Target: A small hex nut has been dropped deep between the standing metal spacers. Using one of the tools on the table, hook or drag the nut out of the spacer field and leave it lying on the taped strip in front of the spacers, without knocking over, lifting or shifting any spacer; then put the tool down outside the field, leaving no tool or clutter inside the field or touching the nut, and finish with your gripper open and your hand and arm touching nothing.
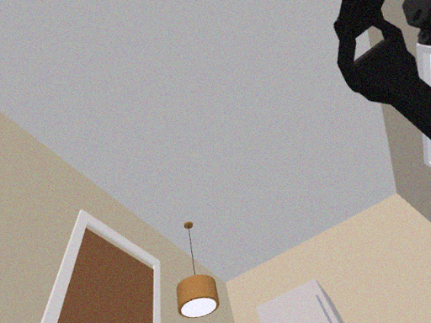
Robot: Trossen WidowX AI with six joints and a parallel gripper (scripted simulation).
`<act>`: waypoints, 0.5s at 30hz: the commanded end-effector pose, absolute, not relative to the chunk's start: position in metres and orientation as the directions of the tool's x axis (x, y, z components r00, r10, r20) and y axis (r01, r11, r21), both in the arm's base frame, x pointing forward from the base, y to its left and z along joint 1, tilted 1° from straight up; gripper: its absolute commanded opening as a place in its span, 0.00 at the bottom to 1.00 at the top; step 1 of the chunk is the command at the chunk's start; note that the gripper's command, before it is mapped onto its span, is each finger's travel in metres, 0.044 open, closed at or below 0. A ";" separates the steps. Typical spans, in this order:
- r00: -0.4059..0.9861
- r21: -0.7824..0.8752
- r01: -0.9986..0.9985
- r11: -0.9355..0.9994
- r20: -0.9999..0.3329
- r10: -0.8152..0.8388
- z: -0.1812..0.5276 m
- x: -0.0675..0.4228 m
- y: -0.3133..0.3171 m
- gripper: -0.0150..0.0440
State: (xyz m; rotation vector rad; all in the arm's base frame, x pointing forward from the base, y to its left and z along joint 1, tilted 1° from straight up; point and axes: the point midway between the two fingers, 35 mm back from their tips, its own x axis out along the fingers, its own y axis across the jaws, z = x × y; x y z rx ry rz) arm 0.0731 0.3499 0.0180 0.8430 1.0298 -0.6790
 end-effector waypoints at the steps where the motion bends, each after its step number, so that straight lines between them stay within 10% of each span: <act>1: 0.372 0.286 0.813 0.507 -0.925 -0.075 0.049 0.074 0.357 0.25; 15: 0.372 0.285 0.812 0.509 -0.925 -0.075 0.135 0.073 0.353 0.25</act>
